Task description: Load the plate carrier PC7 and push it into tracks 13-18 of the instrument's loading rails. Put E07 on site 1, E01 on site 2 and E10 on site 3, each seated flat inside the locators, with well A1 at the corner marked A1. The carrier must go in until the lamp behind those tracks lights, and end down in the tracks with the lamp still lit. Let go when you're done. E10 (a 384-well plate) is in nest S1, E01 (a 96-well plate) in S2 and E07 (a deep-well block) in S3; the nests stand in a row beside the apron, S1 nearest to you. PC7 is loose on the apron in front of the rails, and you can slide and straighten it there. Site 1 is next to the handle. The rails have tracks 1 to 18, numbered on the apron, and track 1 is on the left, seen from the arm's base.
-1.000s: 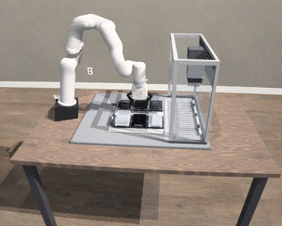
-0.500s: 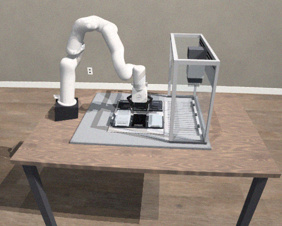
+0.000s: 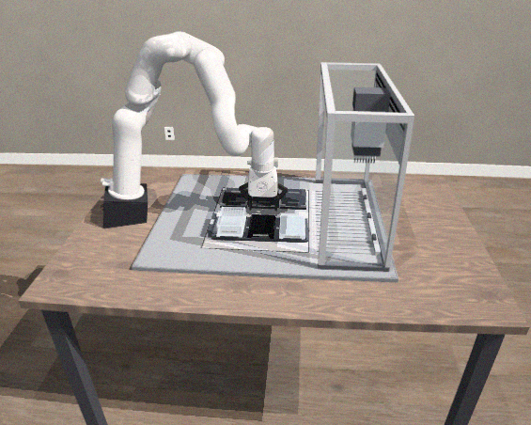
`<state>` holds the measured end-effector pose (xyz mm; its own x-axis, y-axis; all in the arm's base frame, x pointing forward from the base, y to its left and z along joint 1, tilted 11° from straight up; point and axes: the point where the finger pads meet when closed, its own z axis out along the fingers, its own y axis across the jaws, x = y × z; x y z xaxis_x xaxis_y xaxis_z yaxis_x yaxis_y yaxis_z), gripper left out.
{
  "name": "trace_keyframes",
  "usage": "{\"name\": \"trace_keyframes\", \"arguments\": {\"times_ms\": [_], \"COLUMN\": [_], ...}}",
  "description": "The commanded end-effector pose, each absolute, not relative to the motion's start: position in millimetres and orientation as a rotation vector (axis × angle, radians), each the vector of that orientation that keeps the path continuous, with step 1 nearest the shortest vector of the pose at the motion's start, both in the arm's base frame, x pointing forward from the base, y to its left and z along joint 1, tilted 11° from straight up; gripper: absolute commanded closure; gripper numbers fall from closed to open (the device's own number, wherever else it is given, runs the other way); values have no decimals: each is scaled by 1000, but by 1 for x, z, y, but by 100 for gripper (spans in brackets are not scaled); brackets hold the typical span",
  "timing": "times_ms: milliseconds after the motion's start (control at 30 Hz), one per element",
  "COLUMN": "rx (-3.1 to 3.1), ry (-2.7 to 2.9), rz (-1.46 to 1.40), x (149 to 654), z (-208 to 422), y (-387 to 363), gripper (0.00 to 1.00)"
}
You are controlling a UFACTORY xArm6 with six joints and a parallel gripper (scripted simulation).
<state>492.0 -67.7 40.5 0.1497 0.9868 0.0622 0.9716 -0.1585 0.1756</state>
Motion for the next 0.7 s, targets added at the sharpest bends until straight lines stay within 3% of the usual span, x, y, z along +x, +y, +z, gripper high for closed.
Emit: {"name": "trace_keyframes", "arguments": {"times_ms": [0,667], "rx": [2307,2307], "ry": [1972,1972], "rz": [251,251], "x": [493,495], "z": [42,30], "y": [-68,-68], "gripper": [0,0]}}
